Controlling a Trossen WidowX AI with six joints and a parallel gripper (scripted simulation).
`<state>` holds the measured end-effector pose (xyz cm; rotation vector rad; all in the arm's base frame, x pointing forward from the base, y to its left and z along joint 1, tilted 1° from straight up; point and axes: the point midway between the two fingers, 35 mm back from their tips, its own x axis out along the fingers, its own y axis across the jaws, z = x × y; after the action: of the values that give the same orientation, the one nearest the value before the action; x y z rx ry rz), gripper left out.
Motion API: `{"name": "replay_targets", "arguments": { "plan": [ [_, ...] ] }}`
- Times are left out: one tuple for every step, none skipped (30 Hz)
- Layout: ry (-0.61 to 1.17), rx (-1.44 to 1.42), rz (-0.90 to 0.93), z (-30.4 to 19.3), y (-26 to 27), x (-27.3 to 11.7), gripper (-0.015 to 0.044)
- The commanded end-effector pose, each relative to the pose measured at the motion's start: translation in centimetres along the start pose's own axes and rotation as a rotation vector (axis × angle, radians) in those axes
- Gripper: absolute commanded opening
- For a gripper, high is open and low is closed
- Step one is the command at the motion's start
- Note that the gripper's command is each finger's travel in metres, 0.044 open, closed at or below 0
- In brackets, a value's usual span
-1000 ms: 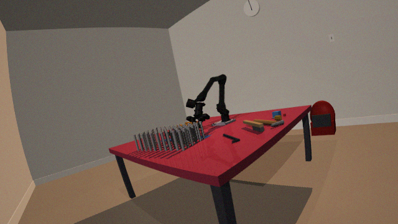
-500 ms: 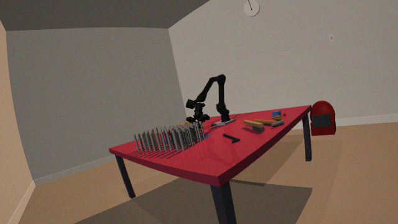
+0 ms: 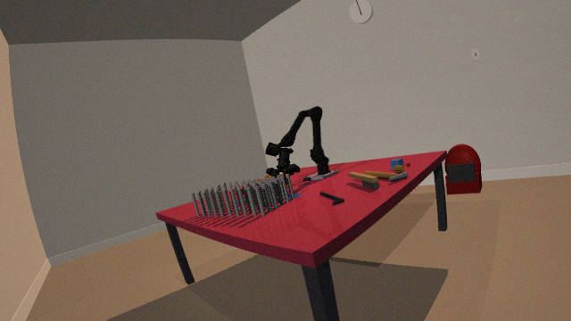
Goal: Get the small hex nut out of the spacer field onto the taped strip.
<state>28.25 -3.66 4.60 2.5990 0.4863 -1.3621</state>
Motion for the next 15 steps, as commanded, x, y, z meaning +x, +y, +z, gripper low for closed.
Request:
{"name": "replay_targets", "arguments": {
  "plan": [
    [0.013, -0.005, 0.010, -0.92, 0.34, 0.02, 0.0000],
    [0.013, -0.005, 0.010, -0.99, 0.35, 0.06, 0.0000],
    [0.013, -0.005, 0.010, -1.06, 0.35, 0.10, 0.0000],
    [0.013, -0.005, 0.010, -1.13, 0.35, 0.14, 0.0000],
    [0.014, -0.005, 0.010, -1.20, 0.35, 0.18, 0.0000],
    [0.014, -0.005, 0.010, -1.27, 0.35, 0.22, 0.0000],
    [0.014, -0.005, 0.010, -1.34, 0.35, 0.26, 0.0000],
    [0.014, -0.005, 0.010, -1.41, 0.35, 0.30, 0.0000],
    [0.014, -0.005, 0.010, -1.48, 0.35, 0.34, 0.0000],
    [0.014, -0.005, 0.010, -1.55, 0.36, 0.38, 0.0000],
    [0.014, -0.005, 0.010, -1.62, 0.36, 0.42, 0.0000],
    [0.014, -0.005, 0.010, -1.69, 0.36, 0.46, 0.0000],
    [0.014, -0.005, 0.010, -1.75, 0.36, 0.50, 0.0000],
    [0.014, -0.005, 0.010, -1.82, 0.36, 0.54, 0.0000],
    [0.014, -0.005, 0.010, -1.89, 0.36, 0.58, 0.0000]
  ]
}}
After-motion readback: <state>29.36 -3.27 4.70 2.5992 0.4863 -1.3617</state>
